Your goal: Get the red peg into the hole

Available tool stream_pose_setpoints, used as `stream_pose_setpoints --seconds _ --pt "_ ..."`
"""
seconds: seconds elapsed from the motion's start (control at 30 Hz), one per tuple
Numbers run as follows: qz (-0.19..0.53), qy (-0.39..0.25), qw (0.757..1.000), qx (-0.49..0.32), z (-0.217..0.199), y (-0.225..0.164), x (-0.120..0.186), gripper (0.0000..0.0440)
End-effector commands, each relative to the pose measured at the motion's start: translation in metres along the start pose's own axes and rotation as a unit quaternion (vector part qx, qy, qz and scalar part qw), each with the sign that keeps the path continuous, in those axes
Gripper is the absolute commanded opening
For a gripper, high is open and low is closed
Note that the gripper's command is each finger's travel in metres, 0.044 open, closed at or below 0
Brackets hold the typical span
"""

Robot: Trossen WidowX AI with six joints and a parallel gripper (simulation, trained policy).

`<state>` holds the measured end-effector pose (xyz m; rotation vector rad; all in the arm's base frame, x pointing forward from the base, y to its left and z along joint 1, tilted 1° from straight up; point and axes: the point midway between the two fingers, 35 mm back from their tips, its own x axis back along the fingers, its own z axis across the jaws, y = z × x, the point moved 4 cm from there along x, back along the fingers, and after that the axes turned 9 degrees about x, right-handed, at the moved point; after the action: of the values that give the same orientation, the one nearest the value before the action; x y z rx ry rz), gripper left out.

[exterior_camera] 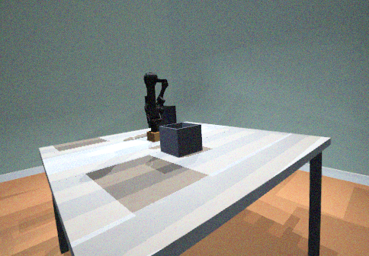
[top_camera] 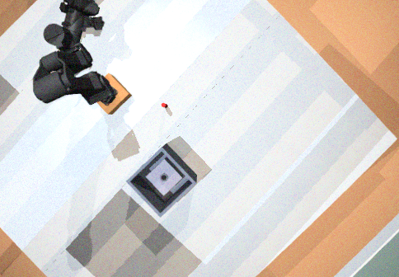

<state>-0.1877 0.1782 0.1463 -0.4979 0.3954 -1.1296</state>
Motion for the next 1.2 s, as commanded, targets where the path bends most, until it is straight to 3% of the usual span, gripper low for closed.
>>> stream_pose_setpoints --seconds 0.0,0.07,0.23,0.6,0.87,1.17 --pt "-0.007 0.001 1.0 -0.001 0.001 0.0 -0.004 0.0417" --pt "-0.024 0.004 1.0 0.0 0.003 0.001 -0.013 0.044" --pt "-0.08 0.018 0.997 0.008 0.022 0.008 -0.048 0.044" --pt "-0.23 0.024 0.971 0.053 0.113 0.058 -0.107 0.044" --pt "-0.328 0.001 0.941 0.078 0.179 0.102 -0.106 0.044" --pt "-0.438 -0.061 0.893 0.089 0.238 0.153 -0.071 0.044"
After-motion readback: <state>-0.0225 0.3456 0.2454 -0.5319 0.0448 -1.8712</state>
